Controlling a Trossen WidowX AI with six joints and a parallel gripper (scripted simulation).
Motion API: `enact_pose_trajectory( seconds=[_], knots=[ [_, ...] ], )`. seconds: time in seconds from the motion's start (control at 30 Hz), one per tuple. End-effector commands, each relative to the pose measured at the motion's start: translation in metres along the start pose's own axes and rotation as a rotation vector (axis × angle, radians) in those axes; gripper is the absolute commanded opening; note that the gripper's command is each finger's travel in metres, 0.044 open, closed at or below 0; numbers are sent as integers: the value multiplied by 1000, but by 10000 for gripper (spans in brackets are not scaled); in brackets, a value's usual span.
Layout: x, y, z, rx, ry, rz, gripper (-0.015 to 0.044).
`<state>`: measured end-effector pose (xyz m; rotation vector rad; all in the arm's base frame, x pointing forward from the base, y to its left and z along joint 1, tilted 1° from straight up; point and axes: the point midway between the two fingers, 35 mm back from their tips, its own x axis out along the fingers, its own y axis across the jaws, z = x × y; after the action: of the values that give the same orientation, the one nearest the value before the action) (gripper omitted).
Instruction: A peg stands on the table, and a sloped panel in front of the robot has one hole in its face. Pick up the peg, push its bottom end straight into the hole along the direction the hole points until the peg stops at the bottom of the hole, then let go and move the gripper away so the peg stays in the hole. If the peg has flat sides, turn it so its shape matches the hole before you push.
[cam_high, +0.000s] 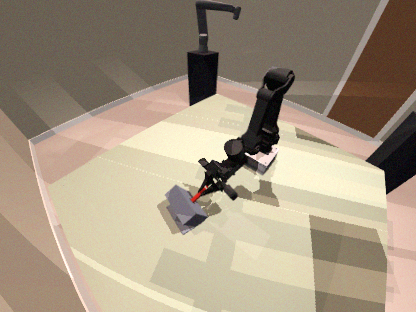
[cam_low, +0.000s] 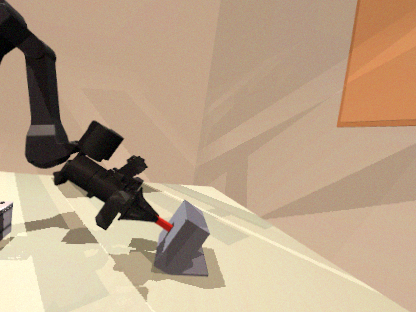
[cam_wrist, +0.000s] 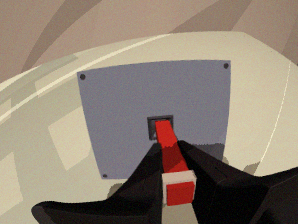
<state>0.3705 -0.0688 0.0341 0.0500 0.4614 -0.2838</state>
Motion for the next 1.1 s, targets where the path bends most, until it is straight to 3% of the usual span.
enact_pose_trajectory(
  seconds=[0.0, 1.07],
  knots=[
    [3, 1, 1, -2, -2, 5, 0],
    [13, 1, -1, -2, -3, 5, 0]
  ],
)
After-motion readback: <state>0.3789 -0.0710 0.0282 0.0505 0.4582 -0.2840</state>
